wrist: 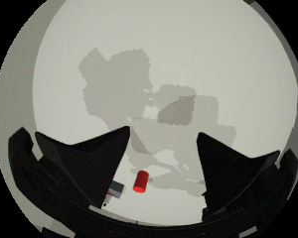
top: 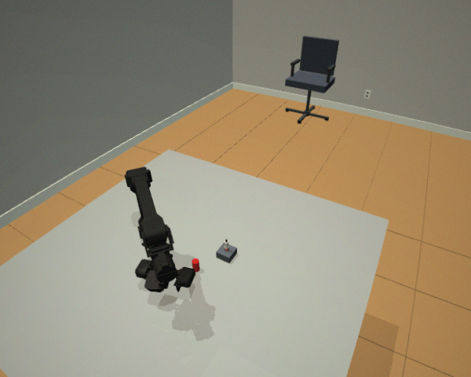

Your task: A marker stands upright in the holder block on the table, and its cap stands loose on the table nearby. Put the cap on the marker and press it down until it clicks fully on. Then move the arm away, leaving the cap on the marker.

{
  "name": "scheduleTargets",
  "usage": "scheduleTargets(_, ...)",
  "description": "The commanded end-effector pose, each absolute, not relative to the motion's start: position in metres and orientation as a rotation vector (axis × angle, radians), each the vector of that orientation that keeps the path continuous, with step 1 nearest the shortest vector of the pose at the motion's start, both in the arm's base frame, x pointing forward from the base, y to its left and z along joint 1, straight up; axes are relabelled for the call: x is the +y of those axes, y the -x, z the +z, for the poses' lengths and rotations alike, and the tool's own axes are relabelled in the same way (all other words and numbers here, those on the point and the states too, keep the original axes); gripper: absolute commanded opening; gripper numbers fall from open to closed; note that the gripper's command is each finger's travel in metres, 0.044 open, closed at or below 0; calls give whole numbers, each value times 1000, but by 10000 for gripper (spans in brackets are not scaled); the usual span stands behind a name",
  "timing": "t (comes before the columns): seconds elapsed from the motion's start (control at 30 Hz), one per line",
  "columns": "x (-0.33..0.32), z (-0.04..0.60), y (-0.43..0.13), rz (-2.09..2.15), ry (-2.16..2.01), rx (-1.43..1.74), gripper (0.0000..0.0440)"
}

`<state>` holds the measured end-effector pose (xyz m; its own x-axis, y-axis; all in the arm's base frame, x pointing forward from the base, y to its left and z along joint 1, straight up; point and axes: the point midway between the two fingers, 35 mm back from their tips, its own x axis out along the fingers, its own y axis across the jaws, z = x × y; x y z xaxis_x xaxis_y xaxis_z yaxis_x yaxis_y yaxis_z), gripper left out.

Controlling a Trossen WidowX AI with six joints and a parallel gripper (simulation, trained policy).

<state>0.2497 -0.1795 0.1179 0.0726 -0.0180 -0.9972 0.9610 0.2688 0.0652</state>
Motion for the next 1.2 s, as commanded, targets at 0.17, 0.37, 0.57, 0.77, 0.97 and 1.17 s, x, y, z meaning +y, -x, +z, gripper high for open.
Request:
scheduleTargets(0.17,-164,117,-255,-985,-1015,1280,313)
scheduleTargets(0.37,-152,116,-258,-987,-1010,1302,313)
scheduleTargets(0.57,-138,116,-260,-987,-1006,1326,313)
scheduleTargets(0.77,-125,115,-262,-986,-1000,1351,313)
scheduleTargets(0.97,-111,115,-262,-981,-991,1379,313)
scheduleTargets(1.17,-96,115,-262,-973,-980,1408,312)
